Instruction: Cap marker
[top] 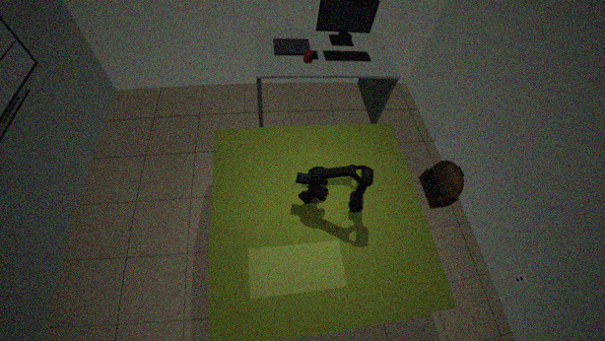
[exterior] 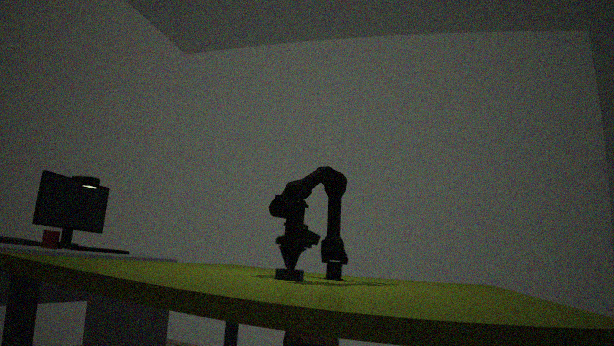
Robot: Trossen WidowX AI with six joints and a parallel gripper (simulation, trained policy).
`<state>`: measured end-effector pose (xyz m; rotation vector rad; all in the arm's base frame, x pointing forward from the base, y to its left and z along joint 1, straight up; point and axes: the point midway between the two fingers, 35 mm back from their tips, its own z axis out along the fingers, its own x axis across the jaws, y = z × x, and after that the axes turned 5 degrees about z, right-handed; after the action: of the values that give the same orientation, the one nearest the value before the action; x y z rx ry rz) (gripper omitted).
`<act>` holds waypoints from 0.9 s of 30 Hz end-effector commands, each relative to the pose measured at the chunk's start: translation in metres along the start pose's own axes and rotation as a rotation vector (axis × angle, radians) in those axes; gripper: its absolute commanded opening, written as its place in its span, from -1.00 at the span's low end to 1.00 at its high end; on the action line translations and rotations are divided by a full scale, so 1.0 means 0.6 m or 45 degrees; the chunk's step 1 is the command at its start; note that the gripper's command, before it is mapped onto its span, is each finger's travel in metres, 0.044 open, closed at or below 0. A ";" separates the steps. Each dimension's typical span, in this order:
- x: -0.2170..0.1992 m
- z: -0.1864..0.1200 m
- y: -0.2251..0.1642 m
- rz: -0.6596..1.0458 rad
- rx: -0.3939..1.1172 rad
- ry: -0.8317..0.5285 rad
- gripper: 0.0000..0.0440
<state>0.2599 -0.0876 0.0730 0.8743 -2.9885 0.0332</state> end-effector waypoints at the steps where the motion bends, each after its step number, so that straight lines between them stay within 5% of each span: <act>1: -0.008 0.010 -0.011 -0.019 0.031 -0.023 0.00; 4: -0.008 0.007 -0.013 -0.028 0.040 -0.032 0.11; 12: -0.004 -0.010 -0.013 -0.065 0.036 -0.044 1.00; 27: 0.010 -0.100 -0.024 -0.125 0.038 -0.055 1.00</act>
<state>0.2647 -0.1000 0.1173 1.0121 -2.9870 0.0637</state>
